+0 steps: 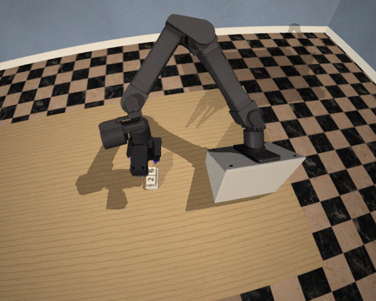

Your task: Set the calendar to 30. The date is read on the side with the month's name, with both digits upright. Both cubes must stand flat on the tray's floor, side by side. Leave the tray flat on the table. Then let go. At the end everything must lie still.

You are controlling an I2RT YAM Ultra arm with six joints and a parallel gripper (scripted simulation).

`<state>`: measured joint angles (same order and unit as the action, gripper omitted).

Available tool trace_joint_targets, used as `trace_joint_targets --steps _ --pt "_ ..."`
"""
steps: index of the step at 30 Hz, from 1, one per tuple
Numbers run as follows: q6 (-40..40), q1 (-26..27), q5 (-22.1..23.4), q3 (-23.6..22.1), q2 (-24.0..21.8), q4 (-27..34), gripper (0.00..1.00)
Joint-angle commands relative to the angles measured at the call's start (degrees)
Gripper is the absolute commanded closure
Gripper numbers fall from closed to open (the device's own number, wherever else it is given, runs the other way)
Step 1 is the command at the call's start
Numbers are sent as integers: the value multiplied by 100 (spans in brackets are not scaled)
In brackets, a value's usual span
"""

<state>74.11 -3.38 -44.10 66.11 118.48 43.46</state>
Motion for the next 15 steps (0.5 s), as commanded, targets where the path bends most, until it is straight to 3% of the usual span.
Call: trace_joint_targets --steps 1,15 --pt "4 -30 0 11 -22 -5 53" --pt "58 7 -3 -22 -6 -92 53"
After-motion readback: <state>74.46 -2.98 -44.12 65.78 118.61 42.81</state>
